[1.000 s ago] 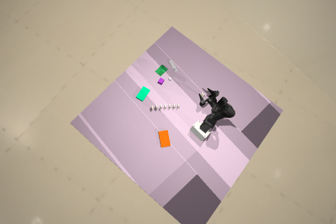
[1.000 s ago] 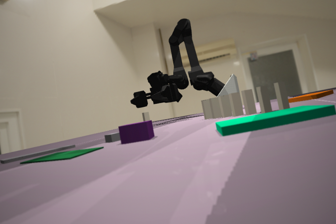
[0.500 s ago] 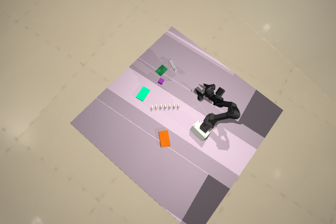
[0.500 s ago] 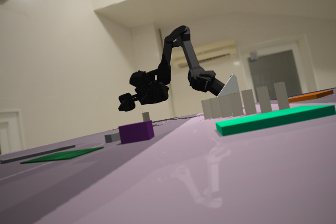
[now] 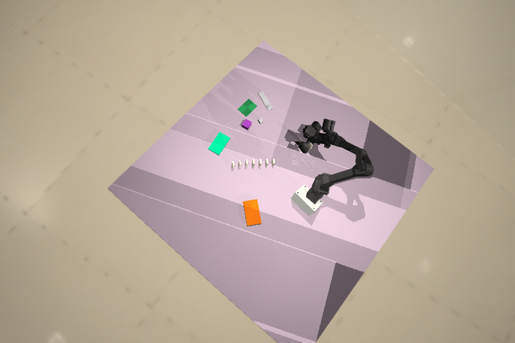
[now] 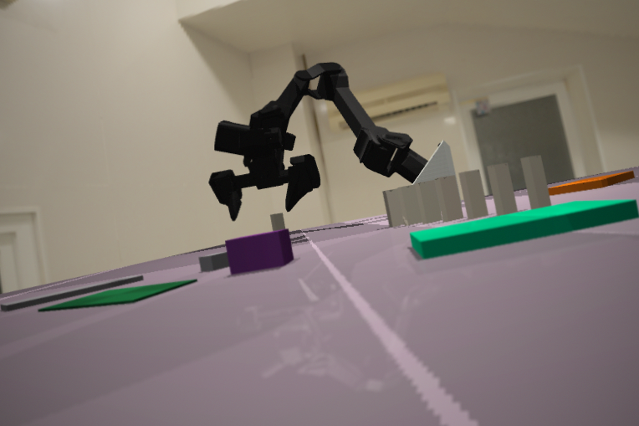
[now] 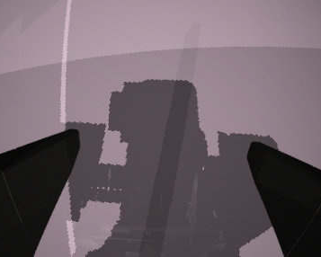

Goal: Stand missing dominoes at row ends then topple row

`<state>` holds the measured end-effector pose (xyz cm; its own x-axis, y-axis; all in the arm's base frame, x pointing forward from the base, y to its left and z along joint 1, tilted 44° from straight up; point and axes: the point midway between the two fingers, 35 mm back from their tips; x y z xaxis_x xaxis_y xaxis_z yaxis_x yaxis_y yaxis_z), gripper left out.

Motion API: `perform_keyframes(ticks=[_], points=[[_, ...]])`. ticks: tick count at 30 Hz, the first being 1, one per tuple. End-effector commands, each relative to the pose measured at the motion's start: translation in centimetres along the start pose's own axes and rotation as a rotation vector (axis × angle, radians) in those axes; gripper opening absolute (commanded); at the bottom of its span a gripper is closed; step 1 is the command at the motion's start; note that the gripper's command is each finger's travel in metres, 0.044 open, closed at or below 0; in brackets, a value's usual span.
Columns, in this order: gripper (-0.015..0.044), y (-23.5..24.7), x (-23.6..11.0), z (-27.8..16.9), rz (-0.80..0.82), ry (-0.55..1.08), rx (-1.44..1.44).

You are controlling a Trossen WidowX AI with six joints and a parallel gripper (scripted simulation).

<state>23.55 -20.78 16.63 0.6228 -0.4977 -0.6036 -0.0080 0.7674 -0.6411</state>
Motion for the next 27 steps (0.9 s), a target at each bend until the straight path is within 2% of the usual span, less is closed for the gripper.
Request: perform_keyframes(ticks=[1, 9, 27], points=[[0.0440, 1.0, -4.3, 0.7, 0.238, 0.529, -0.712], [0.0440, 0.5, -8.2, 0.3, 0.376, 0.727, -1.060], [0.0440, 0.5, -8.3, 0.3, 0.379, 0.731, -1.069]])
Point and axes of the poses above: the point midway between the two fingers, 35 mm back from their tips, its own x axis out along the fingers, its own y axis across the jaws, z = x × y, and after that the axes turned 7 degrees about x, right-handed
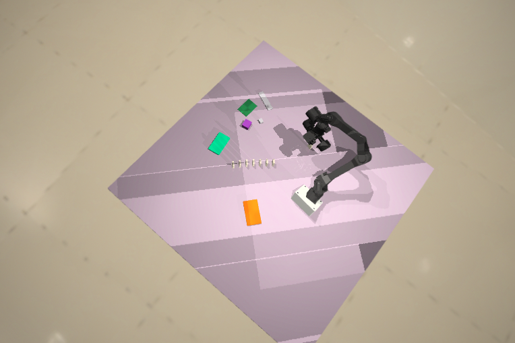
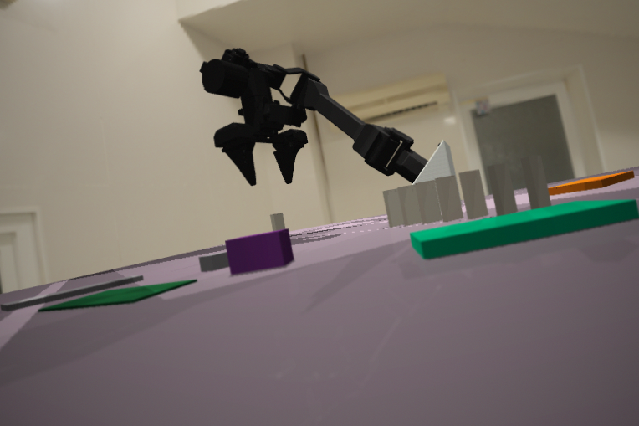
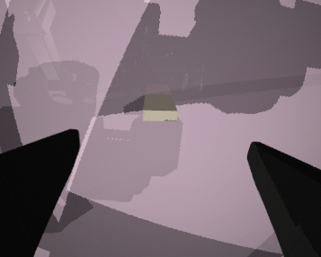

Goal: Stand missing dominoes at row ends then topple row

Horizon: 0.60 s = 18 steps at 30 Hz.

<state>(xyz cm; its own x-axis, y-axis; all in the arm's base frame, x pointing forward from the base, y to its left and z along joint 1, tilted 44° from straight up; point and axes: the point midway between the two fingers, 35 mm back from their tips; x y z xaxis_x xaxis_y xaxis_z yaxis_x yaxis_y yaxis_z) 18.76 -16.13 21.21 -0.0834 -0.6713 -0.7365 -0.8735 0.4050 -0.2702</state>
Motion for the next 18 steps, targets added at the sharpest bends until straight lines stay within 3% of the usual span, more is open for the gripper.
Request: perform_keyframes(ticks=[1, 7, 15, 18], points=[[0.0440, 0.0, -0.2, -0.3, 0.012, 0.028, -0.049], [0.0440, 0.1, 0.2, -0.3, 0.013, 0.027, -0.049], [0.0440, -0.1, 5.8, -0.5, 0.011, 0.030, -0.048], [0.0440, 0.1, 6.2, -0.5, 0.010, 0.031, -0.048]])
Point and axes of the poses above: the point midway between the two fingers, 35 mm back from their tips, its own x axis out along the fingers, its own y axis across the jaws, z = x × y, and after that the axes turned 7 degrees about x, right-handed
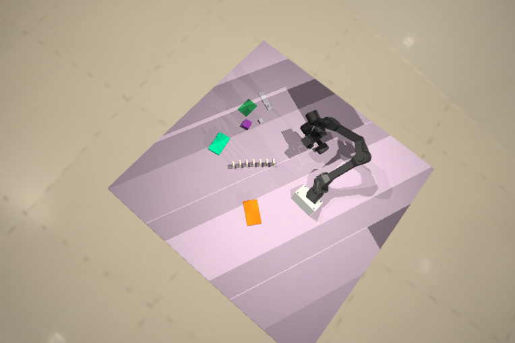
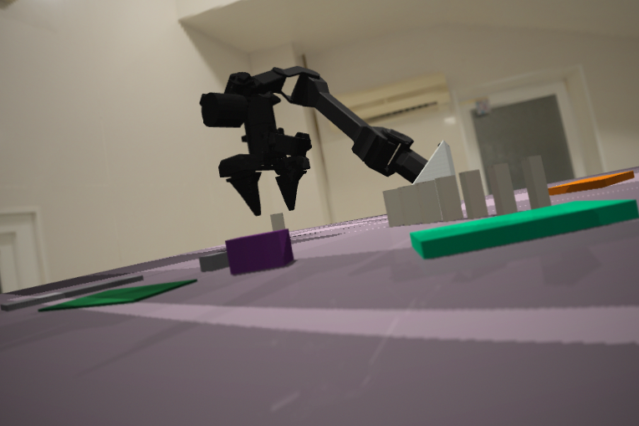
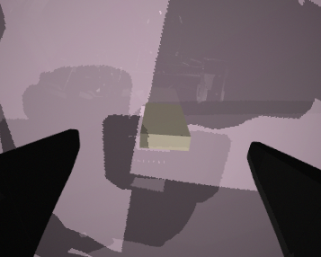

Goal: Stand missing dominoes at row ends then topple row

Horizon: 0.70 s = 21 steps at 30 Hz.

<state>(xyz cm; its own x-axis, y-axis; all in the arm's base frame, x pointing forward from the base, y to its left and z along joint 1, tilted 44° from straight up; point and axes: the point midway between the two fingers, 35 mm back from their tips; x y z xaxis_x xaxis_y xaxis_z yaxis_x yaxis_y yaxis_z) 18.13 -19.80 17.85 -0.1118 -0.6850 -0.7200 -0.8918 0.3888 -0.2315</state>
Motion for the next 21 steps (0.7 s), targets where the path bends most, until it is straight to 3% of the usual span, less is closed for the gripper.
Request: perform_keyframes(ticks=[1, 15, 21], points=[[0.0440, 0.1, 1.2, 0.0, -0.005, -0.001, -0.005], [0.0440, 0.1, 2.7, 0.0, -0.006, 0.000, -0.005], [0.0282, 0.1, 2.7, 0.0, -0.006, 0.000, -0.005]])
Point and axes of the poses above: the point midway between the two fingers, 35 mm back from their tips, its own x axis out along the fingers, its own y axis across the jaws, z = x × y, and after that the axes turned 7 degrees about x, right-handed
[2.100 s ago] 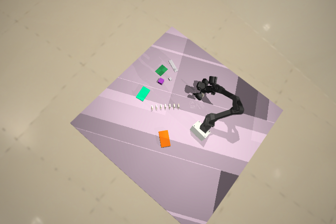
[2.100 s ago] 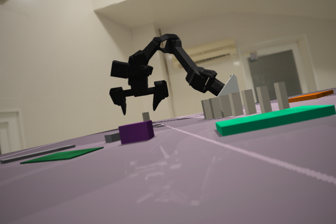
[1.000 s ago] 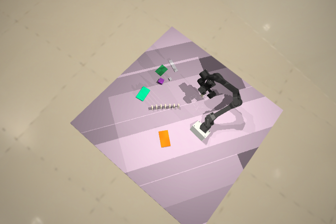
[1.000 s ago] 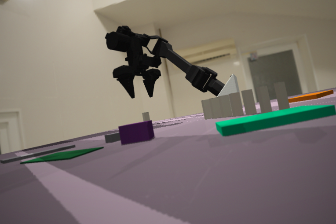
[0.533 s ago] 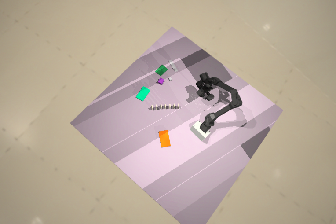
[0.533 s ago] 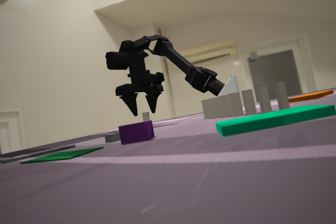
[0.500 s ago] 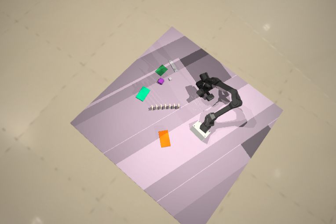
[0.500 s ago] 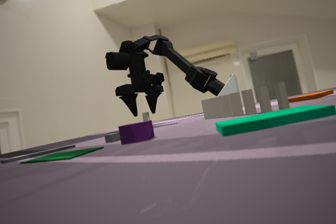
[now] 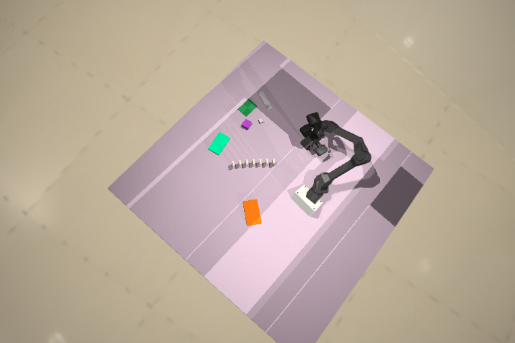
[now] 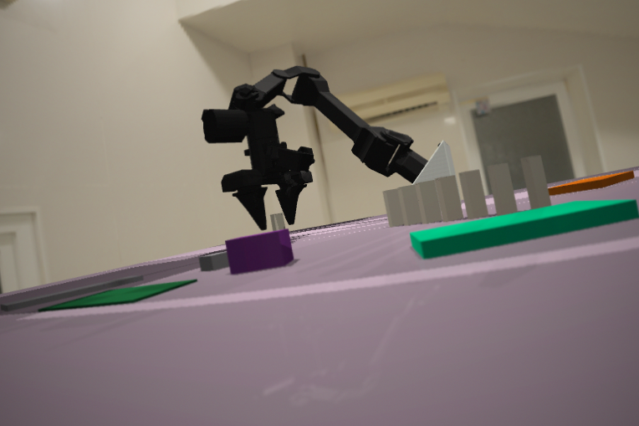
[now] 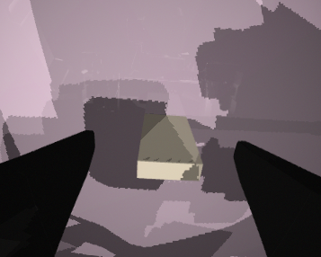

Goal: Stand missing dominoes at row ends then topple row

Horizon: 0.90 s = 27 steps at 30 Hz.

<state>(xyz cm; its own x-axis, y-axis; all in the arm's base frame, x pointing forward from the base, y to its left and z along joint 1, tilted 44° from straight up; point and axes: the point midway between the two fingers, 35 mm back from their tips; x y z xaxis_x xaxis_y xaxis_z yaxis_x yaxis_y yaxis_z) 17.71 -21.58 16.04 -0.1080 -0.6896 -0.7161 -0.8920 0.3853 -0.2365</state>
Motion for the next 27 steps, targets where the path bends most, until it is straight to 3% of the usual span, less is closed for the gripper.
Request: perform_keyframes(ticks=[1, 7, 18, 27], points=[[0.0256, 0.0, 0.2, 0.1, 0.000, -0.004, -0.006], [0.0107, 0.0, 0.2, 0.1, 0.000, -0.004, -0.006], [0.0107, -0.7, -0.4, 0.3, -0.035, -0.021, 0.037], [0.0107, -0.9, -8.6, 0.8, -0.054, -0.045, -0.017]])
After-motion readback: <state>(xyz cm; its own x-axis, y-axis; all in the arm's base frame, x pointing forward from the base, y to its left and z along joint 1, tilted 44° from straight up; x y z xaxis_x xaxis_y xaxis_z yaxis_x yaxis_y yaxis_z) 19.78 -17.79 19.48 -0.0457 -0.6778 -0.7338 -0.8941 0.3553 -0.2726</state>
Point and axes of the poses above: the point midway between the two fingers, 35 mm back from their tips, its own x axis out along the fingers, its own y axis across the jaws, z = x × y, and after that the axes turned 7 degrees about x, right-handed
